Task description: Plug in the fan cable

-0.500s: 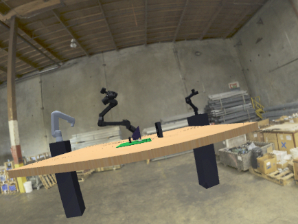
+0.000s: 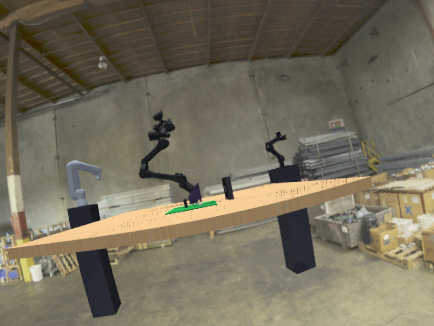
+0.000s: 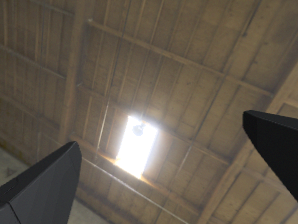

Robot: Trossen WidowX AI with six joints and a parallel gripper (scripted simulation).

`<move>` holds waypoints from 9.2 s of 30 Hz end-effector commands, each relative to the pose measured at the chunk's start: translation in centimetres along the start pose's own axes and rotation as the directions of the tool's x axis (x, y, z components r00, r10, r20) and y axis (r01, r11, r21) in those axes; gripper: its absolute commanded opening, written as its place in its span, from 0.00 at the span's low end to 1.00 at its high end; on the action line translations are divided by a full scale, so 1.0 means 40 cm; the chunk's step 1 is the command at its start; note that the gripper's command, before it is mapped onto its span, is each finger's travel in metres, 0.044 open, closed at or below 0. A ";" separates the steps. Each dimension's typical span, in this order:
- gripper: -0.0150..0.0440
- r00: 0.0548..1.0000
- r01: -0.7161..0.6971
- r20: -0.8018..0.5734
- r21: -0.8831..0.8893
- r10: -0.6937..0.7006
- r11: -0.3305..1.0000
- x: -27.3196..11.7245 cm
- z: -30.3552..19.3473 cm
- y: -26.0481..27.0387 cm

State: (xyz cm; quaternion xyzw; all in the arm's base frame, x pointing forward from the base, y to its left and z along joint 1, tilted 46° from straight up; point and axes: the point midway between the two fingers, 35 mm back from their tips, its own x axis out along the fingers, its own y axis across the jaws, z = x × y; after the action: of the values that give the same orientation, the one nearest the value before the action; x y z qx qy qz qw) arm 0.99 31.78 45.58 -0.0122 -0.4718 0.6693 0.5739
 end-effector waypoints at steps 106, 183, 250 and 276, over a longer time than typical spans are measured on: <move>1.00 -0.889 0.152 0.095 -0.861 0.447 0.486 -1.661 -0.381 0.042; 0.25 -0.888 0.281 0.090 -0.669 0.450 0.688 -1.513 -0.547 0.089; 0.25 -0.889 0.278 0.091 -0.671 0.449 0.687 -1.570 -0.536 0.111; 0.25 -0.889 0.279 0.091 -0.670 0.449 0.688 -1.577 -0.535 0.115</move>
State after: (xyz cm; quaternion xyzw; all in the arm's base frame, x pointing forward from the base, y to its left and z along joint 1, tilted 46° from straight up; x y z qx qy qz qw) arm 31.02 -3.51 -2.33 0.3294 -0.7106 0.1951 -0.5903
